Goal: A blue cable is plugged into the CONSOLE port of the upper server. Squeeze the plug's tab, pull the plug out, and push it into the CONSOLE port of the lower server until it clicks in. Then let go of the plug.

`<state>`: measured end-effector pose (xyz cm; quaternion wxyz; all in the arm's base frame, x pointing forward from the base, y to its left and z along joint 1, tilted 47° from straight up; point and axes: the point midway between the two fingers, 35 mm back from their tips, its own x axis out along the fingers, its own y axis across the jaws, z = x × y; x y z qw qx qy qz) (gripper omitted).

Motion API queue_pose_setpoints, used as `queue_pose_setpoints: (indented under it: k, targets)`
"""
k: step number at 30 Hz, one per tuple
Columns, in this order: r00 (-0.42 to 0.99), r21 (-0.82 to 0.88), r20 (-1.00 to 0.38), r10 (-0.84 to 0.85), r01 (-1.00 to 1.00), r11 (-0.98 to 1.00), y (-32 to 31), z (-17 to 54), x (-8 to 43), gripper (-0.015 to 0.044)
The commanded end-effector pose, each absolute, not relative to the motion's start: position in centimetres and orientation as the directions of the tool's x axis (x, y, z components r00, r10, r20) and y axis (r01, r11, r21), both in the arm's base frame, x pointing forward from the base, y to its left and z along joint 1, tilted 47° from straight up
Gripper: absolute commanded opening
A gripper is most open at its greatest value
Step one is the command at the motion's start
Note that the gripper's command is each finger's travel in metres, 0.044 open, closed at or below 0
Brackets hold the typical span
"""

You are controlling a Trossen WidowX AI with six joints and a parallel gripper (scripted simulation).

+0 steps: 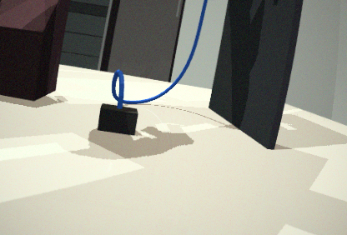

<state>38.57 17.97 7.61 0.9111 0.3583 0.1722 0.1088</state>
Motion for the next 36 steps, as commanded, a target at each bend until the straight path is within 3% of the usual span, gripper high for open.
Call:
queue_pose_setpoints:
  k: [1,9,36]
  targets:
    - [0.917,0.69,-0.236,0.322,-0.075,0.72,18.0,7.6,38.6,0.0236]
    - [0.917,0.69,-0.236,0.322,-0.075,0.72,17.9,7.6,38.4,0.044]
    - [0.917,0.691,-0.237,0.322,-0.074,0.719,19.1,8.7,36.6,0.044]
